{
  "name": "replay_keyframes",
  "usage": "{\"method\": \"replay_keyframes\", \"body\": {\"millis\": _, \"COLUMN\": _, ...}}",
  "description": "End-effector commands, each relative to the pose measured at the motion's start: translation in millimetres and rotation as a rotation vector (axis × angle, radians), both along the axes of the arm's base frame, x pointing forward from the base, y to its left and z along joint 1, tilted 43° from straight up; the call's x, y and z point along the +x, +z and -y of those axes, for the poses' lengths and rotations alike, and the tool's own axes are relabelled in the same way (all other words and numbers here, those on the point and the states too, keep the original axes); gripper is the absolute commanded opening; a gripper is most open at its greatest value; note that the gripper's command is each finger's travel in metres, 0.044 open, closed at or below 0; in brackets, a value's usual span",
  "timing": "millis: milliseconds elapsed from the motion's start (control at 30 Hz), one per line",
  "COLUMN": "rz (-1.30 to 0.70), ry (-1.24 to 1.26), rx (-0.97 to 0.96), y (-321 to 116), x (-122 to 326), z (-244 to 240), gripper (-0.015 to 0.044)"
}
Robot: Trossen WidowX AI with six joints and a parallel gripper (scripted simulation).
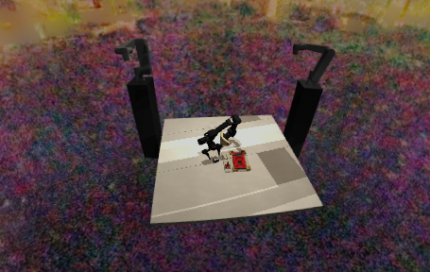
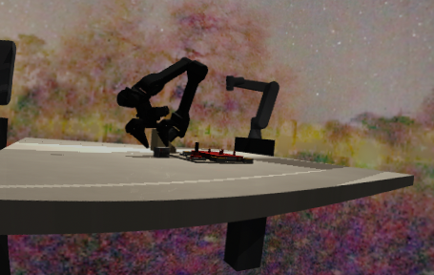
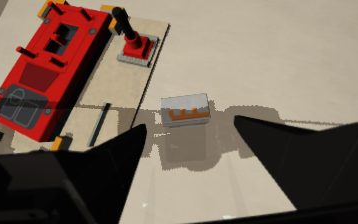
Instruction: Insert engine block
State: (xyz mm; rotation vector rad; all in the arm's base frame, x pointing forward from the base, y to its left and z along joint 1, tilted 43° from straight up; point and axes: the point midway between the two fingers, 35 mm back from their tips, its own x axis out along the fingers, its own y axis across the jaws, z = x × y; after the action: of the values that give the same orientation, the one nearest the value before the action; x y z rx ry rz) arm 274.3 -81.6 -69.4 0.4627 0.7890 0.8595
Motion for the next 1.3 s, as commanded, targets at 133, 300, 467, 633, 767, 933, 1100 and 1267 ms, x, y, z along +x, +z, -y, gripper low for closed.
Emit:
{"method": "replay_keyframes", "body": {"millis": 133, "rz": -0.134, "ry": 0.153, "rx": -0.138, "y": 12, "x": 8, "z": 6, "gripper": 0.044}}
{"method": "replay_keyframes", "body": {"millis": 300, "rz": -0.224, "ry": 0.252, "rx": -0.239, "y": 23, "x": 11, "z": 9, "gripper": 0.044}}
{"method": "replay_keyframes", "body": {"millis": 467, "rz": -0.297, "ry": 0.332, "rx": -0.333, "y": 37, "x": 13, "z": 14, "gripper": 0.044}}
{"method": "replay_keyframes", "body": {"millis": 633, "rz": -0.3, "ry": 0.335, "rx": -0.336, "y": 40, "x": 20, "z": 11, "gripper": 0.044}}
{"method": "replay_keyframes", "body": {"millis": 767, "rz": -0.299, "ry": 0.335, "rx": -0.336, "y": 42, "x": 28, "z": 7, "gripper": 0.044}}
{"method": "replay_keyframes", "body": {"millis": 933, "rz": -0.299, "ry": 0.335, "rx": -0.336, "y": 31, "x": 27, "z": -3, "gripper": 0.044}}
{"method": "replay_keyframes", "body": {"millis": 1100, "rz": -0.299, "ry": 0.335, "rx": -0.336, "y": 28, "x": 27, "z": -6, "gripper": 0.044}}
{"method": "replay_keyframes", "body": {"millis": 1267, "rz": -0.299, "ry": 0.335, "rx": -0.336, "y": 22, "x": 27, "z": -11, "gripper": 0.044}}
